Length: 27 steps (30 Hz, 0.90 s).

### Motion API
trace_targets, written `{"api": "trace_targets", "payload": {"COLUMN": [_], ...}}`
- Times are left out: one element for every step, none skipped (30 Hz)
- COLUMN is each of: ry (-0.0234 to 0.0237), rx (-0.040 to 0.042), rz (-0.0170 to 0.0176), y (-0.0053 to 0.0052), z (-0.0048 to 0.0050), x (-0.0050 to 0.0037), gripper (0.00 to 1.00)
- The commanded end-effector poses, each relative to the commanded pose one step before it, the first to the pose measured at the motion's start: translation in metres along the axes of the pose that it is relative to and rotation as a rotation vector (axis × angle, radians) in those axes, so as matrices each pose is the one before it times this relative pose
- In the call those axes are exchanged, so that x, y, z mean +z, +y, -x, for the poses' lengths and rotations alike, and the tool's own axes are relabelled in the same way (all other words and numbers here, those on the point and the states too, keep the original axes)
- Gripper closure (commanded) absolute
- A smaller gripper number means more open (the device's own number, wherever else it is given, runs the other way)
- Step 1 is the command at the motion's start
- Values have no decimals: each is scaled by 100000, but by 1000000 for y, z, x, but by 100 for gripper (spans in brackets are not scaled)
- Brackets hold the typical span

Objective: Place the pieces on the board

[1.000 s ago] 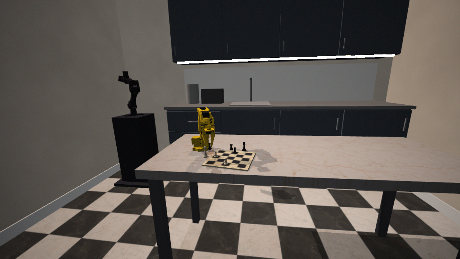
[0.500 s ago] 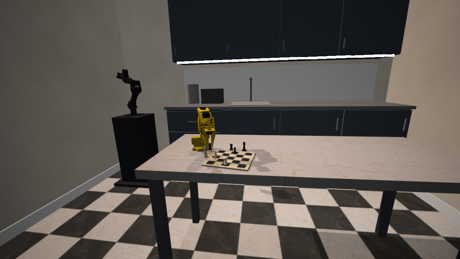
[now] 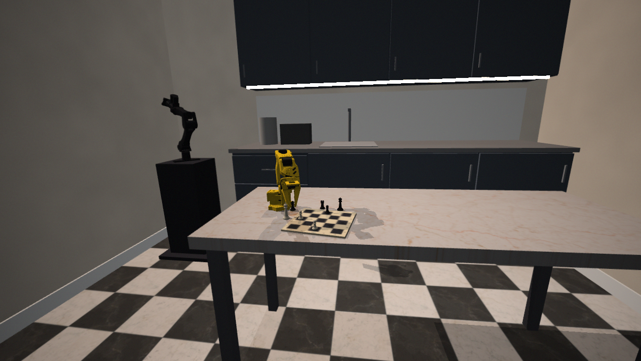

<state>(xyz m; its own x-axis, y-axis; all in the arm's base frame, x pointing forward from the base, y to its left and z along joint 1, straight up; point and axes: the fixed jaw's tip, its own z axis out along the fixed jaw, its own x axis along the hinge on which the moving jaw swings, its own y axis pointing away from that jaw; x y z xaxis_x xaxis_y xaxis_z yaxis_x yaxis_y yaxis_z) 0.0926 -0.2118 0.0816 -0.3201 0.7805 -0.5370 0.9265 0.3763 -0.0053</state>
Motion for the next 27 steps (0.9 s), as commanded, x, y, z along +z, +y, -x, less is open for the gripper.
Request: {"api": "trace_targets", "payload": {"ry": [1865,1,2,1,2,1,3,2,4,2,3,2,4,3,5,0,0,2,4,3,5,4,5,3,4,2,4], "rx": [-1053,0,0,0,0,0,0,0,0,0,0,0,0,0,0,0,0,0,0,0,0,0,0,0,0,0,0], "rz": [468,0,0,0,0,0,0,0,0,0,0,0,0,0,0,0,0,0,0,0,0,0,0,0,0,0,0], "y": [1673,10,10,10,10,12,12,13,13,13,12,13,13,14,13,0,0,12,12,12,11,12,11,10,9,9,8], "z": [-5341,-735,-761,-748,-805,-856,-908,-953,-999,-916,-940,-968,-994,-1010,-1012,0,0,-897,-902,-896,-887,-867,-845,-745,-678,-640,-602], "x": [5227,1178,1277,1392,1449,1494,1531,1557,1575,1686,1697,1685,1665,1634,1608,0,0,1670,1614,1550,1480,1403,1323,1299,1243,1145,1047], "gripper": [100,100,100,100,100,100,100,100,100,100,100,100,100,100,100,100,100,100,100,100,100,100,100,100,100,100,100]}}
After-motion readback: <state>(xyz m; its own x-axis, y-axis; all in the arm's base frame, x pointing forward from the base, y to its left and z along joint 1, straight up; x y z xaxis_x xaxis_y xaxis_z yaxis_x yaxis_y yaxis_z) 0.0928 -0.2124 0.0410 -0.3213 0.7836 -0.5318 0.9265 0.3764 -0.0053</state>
